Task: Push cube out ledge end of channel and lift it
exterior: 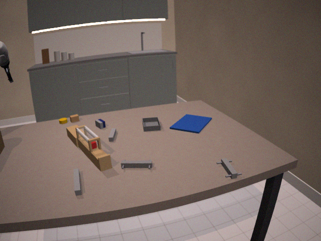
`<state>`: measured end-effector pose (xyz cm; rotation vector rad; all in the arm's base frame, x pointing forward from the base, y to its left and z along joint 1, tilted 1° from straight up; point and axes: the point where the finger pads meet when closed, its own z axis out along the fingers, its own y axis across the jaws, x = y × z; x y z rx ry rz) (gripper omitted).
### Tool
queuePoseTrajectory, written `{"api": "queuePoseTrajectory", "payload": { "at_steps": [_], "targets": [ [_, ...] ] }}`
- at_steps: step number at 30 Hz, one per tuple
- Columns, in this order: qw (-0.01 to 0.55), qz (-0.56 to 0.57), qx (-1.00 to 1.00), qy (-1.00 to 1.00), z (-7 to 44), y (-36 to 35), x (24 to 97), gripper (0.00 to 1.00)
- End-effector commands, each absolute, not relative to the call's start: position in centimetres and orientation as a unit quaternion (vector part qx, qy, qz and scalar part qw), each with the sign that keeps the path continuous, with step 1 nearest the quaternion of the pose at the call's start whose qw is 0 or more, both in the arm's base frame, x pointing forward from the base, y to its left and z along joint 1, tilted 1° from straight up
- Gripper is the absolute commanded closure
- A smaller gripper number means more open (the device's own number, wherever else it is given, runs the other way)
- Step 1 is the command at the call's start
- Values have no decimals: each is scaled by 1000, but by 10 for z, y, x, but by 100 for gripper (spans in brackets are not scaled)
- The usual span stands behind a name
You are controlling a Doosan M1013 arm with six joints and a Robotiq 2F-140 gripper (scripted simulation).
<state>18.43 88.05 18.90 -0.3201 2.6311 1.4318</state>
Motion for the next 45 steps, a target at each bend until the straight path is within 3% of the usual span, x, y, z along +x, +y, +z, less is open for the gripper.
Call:
{"api": "queuePoseTrajectory", "payload": {
  "at_steps": [1, 2, 3, 10, 19, 27, 36, 45],
  "targets": [
    [64, 474, -106, 872, 189, 881, 184, 0],
    [64, 474, -106, 872, 189, 881, 184, 0],
    [64, 474, -106, 872, 189, 881, 184, 100],
    [66, 473, -95, 873, 189, 874, 208, 100],
    [69, 465, -45, 881, 187, 836, 305, 100],
    [71, 447, 22, 891, 180, 767, 422, 100],
    [70, 428, 76, 898, 172, 702, 498, 100],
    [65, 390, 163, 904, 156, 583, 596, 100]
  ]
}}
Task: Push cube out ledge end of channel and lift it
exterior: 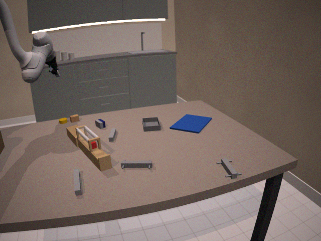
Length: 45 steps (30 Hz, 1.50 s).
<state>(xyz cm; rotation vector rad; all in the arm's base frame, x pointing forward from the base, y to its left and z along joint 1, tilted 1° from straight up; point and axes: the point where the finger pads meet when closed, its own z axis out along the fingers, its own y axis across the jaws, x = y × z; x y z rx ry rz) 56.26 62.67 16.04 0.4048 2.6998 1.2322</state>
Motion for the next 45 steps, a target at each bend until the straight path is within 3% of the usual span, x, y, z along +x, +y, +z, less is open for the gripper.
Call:
{"api": "queuePoseTrajectory", "payload": {
  "at_steps": [1, 8, 9, 23, 25, 26, 40, 42, 45],
  "targets": [
    [63, 378, 188, 904, 153, 570, 602, 100],
    [59, 352, 241, 903, 144, 504, 638, 100],
    [57, 338, 268, 901, 139, 466, 655, 100],
    [46, 273, 382, 881, 114, 273, 709, 100],
    [46, 273, 382, 881, 114, 273, 709, 100],
    [43, 256, 411, 874, 109, 230, 713, 100],
    [30, 169, 547, 820, 89, 31, 702, 100],
    [30, 169, 547, 820, 89, 31, 702, 100],
    [26, 136, 593, 793, 83, -34, 687, 100]
  ]
}}
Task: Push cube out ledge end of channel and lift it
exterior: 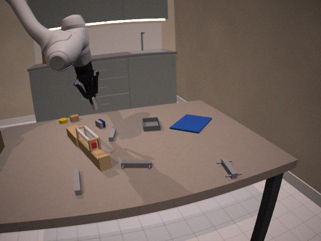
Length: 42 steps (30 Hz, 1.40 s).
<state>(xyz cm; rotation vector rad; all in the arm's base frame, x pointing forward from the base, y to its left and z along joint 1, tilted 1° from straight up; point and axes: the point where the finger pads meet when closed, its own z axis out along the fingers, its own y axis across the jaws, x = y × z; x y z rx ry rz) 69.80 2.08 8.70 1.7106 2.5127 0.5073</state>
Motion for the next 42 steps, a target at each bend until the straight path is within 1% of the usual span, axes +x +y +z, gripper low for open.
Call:
{"api": "queuePoseTrajectory", "payload": {
  "at_steps": [1, 12, 14, 15, 23, 42],
  "targets": [
    [26, 136, 593, 793, 82, -48, 684, 100],
    [16, 57, 695, 716, 74, -200, 622, 100],
    [16, 57, 695, 716, 74, -200, 622, 100],
    [15, 47, 707, 706, 72, -239, 603, 100],
    [11, 7, 751, 660, 72, -332, 542, 100],
    [11, 5, 753, 658, 72, -337, 538, 100]
  ]
}}
